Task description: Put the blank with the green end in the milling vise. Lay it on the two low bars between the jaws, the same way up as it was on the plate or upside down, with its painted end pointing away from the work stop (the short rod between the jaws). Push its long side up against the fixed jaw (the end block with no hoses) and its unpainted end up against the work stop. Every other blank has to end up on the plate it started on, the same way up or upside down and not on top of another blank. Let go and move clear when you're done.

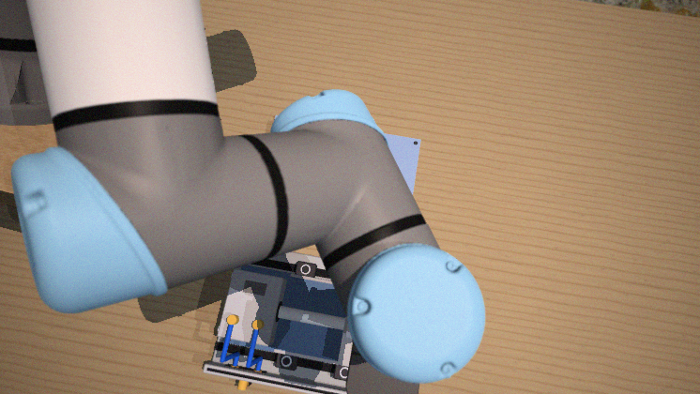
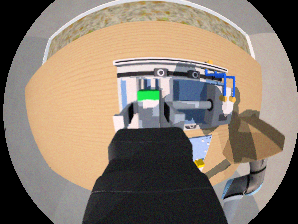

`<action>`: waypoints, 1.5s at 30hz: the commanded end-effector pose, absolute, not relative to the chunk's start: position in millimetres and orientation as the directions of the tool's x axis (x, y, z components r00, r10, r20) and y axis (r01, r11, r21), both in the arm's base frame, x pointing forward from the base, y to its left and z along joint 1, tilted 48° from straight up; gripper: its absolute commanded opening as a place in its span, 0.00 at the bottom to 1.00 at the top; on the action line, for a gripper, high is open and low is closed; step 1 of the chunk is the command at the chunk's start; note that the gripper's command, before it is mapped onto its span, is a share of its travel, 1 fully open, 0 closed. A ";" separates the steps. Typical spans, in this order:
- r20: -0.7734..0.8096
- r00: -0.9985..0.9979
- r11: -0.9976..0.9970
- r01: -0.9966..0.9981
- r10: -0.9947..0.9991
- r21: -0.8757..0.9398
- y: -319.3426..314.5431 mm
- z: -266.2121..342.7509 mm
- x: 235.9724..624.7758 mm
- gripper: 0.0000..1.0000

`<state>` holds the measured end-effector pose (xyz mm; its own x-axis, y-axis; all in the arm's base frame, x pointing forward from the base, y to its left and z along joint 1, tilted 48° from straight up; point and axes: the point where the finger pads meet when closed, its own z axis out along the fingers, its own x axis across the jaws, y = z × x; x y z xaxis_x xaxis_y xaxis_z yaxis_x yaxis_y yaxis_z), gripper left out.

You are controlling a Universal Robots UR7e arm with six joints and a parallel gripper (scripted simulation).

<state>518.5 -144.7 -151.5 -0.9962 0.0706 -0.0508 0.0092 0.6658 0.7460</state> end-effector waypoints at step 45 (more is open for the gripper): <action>-0.052 -0.996 0.667 0.009 0.071 0.745 -151.6 -145.7 518.0 1.00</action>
